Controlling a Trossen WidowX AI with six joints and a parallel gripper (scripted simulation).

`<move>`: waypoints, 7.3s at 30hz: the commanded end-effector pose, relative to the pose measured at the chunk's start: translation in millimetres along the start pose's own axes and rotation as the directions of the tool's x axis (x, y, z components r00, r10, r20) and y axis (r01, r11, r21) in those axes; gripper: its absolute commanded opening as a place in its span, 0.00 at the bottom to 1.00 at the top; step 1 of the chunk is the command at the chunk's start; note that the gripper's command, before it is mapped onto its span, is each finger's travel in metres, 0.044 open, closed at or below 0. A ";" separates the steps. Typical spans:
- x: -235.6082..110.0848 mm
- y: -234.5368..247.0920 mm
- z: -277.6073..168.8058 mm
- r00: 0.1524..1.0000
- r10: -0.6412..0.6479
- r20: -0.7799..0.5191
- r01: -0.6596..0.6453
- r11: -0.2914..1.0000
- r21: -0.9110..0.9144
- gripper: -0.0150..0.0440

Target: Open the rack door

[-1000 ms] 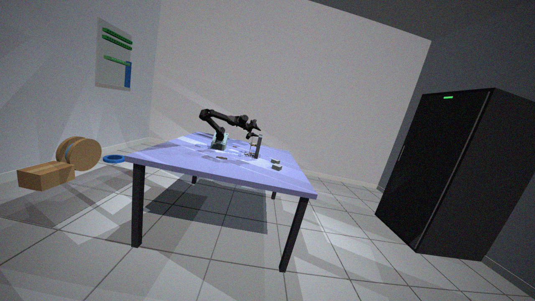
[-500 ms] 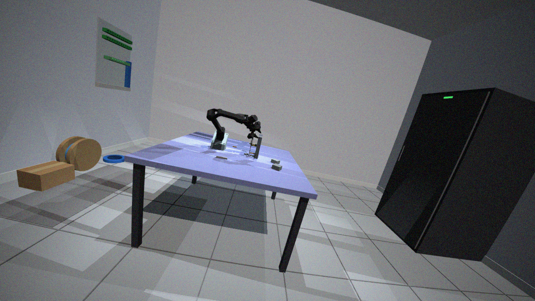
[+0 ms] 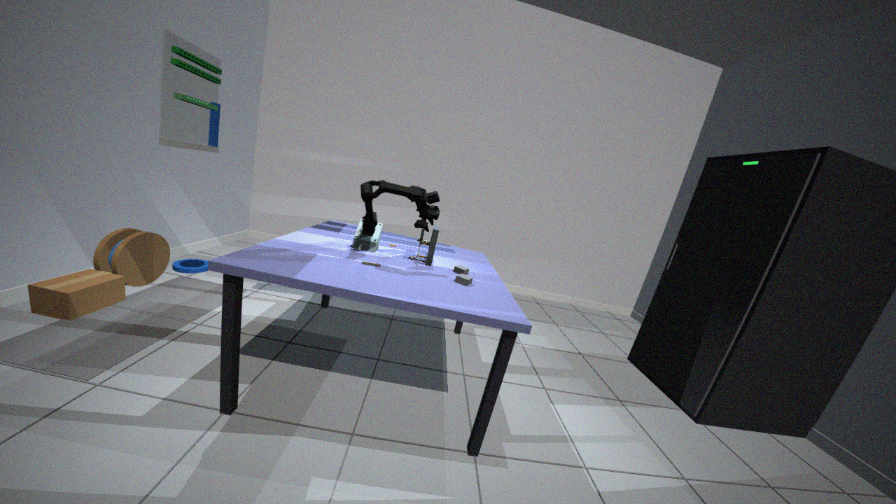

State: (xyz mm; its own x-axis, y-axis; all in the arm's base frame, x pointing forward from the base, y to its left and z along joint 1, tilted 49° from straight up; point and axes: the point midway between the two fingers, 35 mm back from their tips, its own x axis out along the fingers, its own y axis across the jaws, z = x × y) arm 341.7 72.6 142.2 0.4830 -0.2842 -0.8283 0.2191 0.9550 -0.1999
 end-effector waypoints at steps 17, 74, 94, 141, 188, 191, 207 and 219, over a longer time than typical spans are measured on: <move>1.0 25.8 -37.2 0.914 -0.377 -0.146 0.331 0.905 -0.266 0.75; 43.8 1.1 -53.0 0.789 -0.573 -0.223 0.425 0.770 -0.475 0.75; 46.9 -1.4 -53.9 0.787 -0.573 -0.231 0.421 0.771 -0.477 0.33; 46.9 -1.4 -53.9 0.786 -0.573 -0.231 0.298 0.024 0.954 0.29; 47.0 -1.5 -54.0 0.786 -0.572 -0.232 0.616 0.752 0.235 0.75; 47.0 -1.5 -54.0 0.786 -0.572 -0.232 0.604 0.792 0.092 0.75; 46.9 -1.4 -53.9 0.787 -0.572 -0.232 0.331 0.707 -0.625 0.75; 46.9 -1.4 -53.9 0.787 -0.572 -0.232 -0.018 0.353 -0.935 0.75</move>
State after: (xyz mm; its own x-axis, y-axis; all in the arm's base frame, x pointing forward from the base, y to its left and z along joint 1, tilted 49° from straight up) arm 318.0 62.1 75.8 0.0563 -0.7513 -0.6575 -0.6196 0.4901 -0.6131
